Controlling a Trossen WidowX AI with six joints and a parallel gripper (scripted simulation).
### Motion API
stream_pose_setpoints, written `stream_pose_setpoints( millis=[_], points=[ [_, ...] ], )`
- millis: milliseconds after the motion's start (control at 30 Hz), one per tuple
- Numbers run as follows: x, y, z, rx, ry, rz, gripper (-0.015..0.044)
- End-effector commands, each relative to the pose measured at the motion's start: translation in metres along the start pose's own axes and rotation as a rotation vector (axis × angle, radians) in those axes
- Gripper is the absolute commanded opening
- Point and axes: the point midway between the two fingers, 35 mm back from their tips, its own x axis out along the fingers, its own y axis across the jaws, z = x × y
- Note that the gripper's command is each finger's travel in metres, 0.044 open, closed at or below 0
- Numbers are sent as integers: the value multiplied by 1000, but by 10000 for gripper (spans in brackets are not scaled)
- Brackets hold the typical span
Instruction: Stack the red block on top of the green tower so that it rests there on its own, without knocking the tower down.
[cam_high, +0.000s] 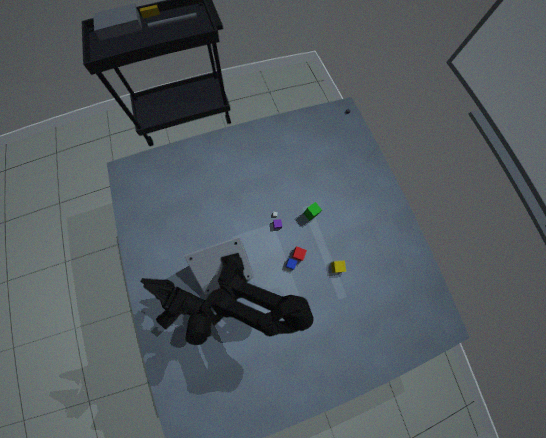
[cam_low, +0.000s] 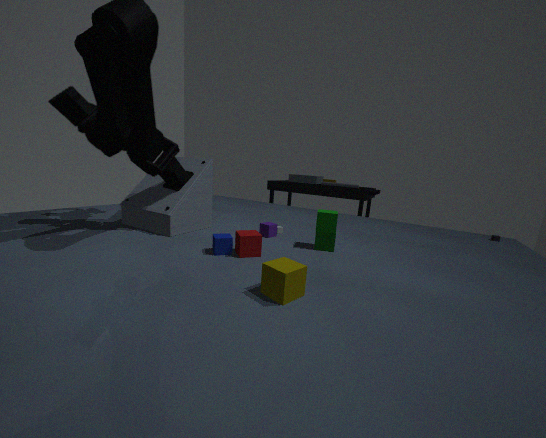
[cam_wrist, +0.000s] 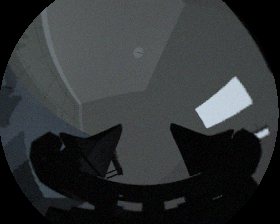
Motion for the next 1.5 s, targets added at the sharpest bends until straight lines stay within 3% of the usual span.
stream_pose_setpoints(
  millis=[0, 600, 1467],
  points=[
    [0, 0, 1, 0, -2, 2, 426],
    [-64, 51, 95, -23, -367, 314, 440],
    [-255, 75, 173, -65, -901, 806, 440]
  ],
)
